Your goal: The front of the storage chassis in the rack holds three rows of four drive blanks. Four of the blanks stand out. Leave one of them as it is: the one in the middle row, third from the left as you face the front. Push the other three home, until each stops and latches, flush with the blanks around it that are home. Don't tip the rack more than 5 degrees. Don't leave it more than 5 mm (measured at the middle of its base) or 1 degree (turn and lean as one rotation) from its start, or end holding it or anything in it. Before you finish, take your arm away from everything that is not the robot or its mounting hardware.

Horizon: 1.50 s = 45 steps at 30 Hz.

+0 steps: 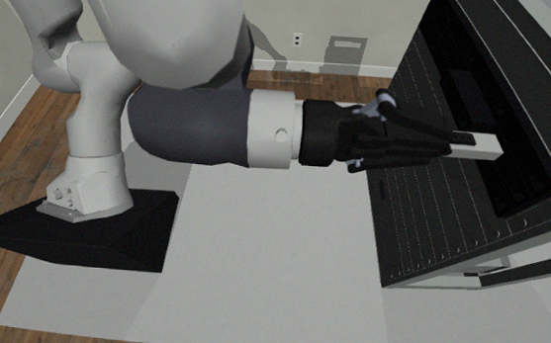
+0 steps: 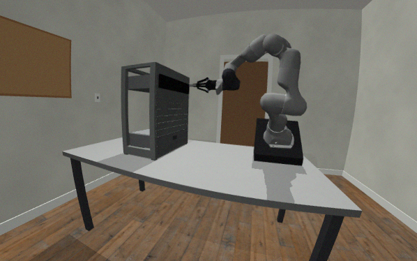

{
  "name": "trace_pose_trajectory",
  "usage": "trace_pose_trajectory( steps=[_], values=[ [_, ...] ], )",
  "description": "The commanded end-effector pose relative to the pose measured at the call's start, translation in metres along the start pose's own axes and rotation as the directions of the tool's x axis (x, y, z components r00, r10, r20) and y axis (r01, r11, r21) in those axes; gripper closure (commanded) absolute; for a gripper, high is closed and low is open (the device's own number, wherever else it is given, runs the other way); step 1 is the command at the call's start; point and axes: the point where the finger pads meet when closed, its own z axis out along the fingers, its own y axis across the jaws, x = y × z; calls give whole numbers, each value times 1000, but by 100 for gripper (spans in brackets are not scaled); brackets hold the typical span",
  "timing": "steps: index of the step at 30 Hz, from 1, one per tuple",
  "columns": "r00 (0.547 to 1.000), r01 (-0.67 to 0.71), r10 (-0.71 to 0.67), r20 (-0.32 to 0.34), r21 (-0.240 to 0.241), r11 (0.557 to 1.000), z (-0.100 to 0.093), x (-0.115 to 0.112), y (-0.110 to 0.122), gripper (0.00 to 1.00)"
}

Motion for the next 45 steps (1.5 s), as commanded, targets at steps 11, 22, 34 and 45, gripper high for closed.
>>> trace_pose_trajectory(
  steps=[11,22,34,45],
  values=[
    [1000,-6,6,-9,-9,1000,-45,3,4,100],
    [1000,-6,6,-9,-9,1000,-45,3,4,100],
    [1000,-6,6,-9,-9,1000,-45,3,4,100],
    [1000,-6,6,-9,-9,1000,-45,3,4,100]
  ],
)
